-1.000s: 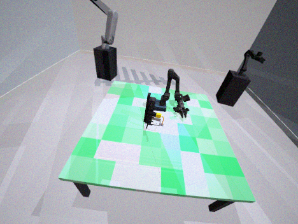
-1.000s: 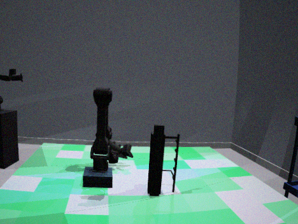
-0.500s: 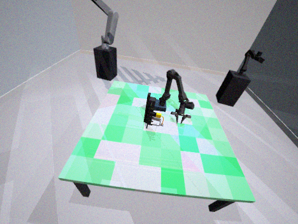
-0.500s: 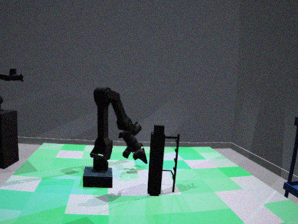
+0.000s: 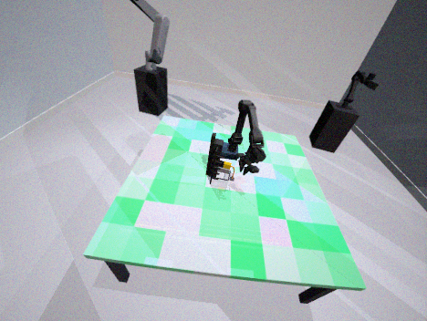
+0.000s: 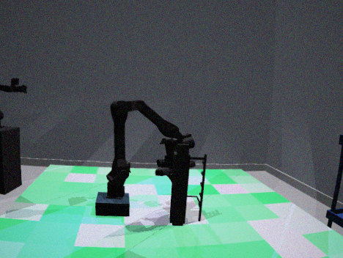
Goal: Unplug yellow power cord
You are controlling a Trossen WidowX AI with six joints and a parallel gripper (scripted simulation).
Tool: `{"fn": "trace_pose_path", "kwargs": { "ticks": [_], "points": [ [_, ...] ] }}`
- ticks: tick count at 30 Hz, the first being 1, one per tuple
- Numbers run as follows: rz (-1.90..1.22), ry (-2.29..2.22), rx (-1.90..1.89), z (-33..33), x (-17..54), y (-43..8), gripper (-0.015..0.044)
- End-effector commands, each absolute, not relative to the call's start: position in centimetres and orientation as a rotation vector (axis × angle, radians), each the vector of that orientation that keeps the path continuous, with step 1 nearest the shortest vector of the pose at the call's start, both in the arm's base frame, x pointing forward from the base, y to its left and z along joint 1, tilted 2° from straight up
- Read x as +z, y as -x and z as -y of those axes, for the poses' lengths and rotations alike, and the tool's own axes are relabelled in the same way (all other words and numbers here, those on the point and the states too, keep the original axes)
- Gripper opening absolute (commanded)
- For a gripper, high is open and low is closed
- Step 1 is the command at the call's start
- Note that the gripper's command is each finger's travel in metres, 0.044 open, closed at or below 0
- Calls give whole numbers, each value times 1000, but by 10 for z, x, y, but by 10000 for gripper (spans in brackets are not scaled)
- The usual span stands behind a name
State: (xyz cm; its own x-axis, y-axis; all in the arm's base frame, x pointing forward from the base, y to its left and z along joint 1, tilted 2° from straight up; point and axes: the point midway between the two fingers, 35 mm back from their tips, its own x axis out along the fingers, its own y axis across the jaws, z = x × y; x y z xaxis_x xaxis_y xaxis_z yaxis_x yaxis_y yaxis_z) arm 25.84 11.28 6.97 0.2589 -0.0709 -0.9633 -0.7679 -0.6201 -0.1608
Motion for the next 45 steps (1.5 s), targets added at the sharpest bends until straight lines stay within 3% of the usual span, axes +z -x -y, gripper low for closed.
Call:
{"fn": "trace_pose_path", "kwargs": {
  "ticks": [1, 45],
  "points": [
    [-1104, 1314, 1267, -59, 108, -259, 160],
    [-1145, 1237, 1242, -12, 113, -259, 160]
  ]
}}
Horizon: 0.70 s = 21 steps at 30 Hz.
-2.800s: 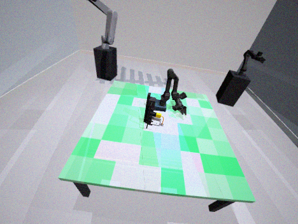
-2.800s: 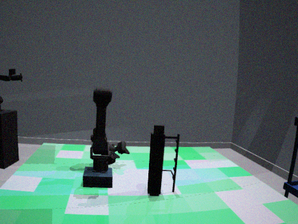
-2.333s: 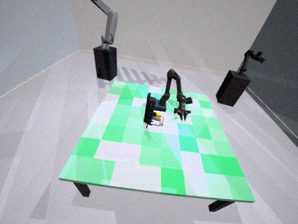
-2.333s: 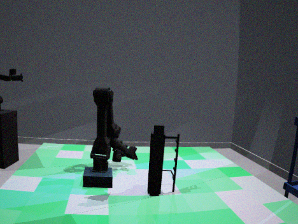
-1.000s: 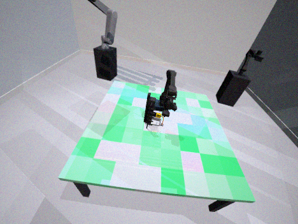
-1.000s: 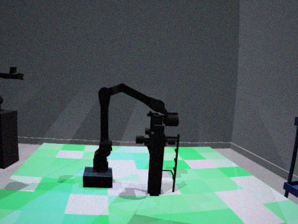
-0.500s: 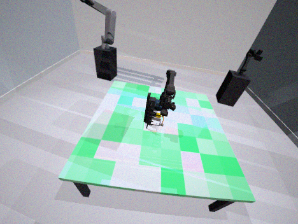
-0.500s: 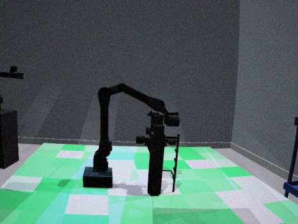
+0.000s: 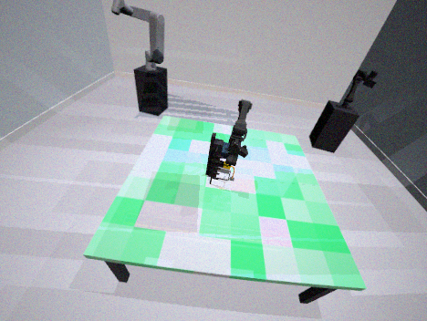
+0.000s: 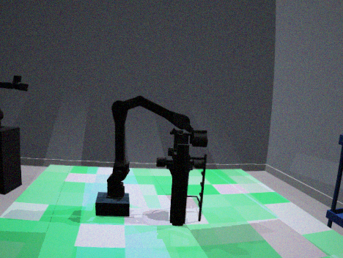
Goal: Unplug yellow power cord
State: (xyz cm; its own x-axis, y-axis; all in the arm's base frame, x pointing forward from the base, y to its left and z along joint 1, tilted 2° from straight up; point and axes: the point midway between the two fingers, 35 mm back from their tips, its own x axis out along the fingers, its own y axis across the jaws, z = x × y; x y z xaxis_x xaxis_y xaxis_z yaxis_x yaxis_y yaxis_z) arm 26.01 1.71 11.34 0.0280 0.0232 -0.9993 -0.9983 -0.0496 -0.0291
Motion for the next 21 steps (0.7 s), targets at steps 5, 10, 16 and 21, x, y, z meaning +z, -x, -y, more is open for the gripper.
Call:
{"fn": "trace_pose_path", "kwargs": {
  "ticks": [5, 10, 16, 21],
  "points": [
    [-1145, 1237, 1242, -12, 111, -259, 160],
    [-1145, 1237, 1242, -12, 103, -259, 160],
    [-1145, 1237, 1242, -12, 101, -259, 160],
    [-1151, 1240, 1235, -12, 104, -260, 48]
  ]
}}
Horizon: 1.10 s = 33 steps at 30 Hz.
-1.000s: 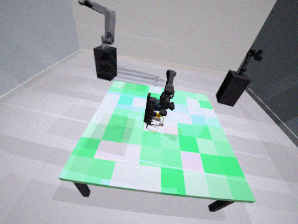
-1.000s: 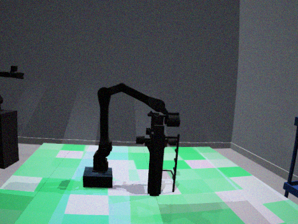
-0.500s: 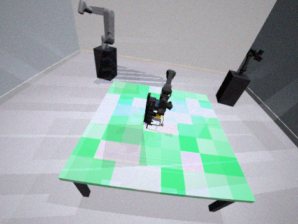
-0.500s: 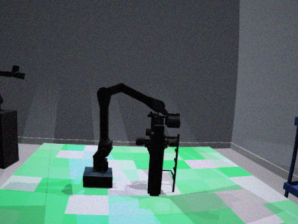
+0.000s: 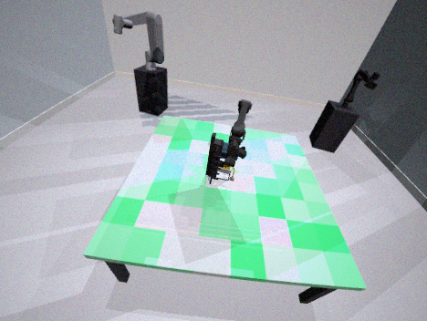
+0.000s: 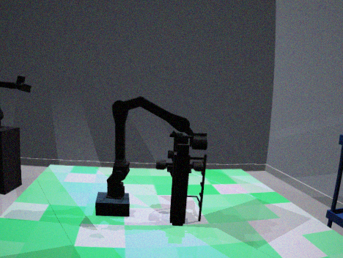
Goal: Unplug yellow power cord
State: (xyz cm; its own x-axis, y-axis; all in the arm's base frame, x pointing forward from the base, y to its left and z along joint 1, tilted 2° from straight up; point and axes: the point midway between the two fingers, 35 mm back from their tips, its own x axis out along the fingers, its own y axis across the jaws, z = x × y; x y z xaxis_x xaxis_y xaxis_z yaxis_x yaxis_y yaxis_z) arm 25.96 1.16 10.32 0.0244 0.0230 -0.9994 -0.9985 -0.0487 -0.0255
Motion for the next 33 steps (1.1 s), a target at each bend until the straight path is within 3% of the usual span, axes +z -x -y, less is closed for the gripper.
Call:
{"fn": "trace_pose_path", "kwargs": {
  "ticks": [1, 8, 33],
  "points": [
    [-1151, 1240, 1235, -12, 104, -260, 42],
    [-1151, 1240, 1235, -12, 104, -260, 0],
    [-1145, 1237, 1239, -49, 105, -260, 0]
  ]
}}
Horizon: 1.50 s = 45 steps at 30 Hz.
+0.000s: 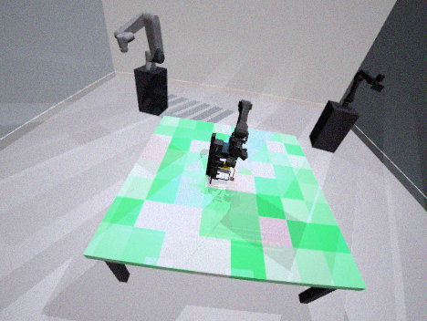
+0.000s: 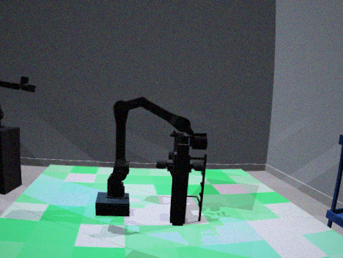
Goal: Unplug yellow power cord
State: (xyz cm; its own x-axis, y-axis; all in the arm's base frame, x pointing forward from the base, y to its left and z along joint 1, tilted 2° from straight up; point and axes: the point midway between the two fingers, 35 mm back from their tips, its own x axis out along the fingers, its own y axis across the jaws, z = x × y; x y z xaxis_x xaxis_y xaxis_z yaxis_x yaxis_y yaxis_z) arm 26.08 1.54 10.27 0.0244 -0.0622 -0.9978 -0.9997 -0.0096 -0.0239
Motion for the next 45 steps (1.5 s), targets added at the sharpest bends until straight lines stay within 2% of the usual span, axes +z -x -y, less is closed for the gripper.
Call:
{"fn": "trace_pose_path", "kwargs": {
  "ticks": [1, 9, 26, 32, 45],
  "points": [
    [-1145, 1237, 1239, -51, 105, -260, 0],
    [-1144, 1235, 1241, -64, 106, -258, 0],
    [-1142, 1234, 1244, -62, 106, -257, 440],
    [-1139, 1231, 1246, -109, 118, -254, 440],
    [-1139, 1231, 1246, -111, 118, -253, 440]
  ]
}}
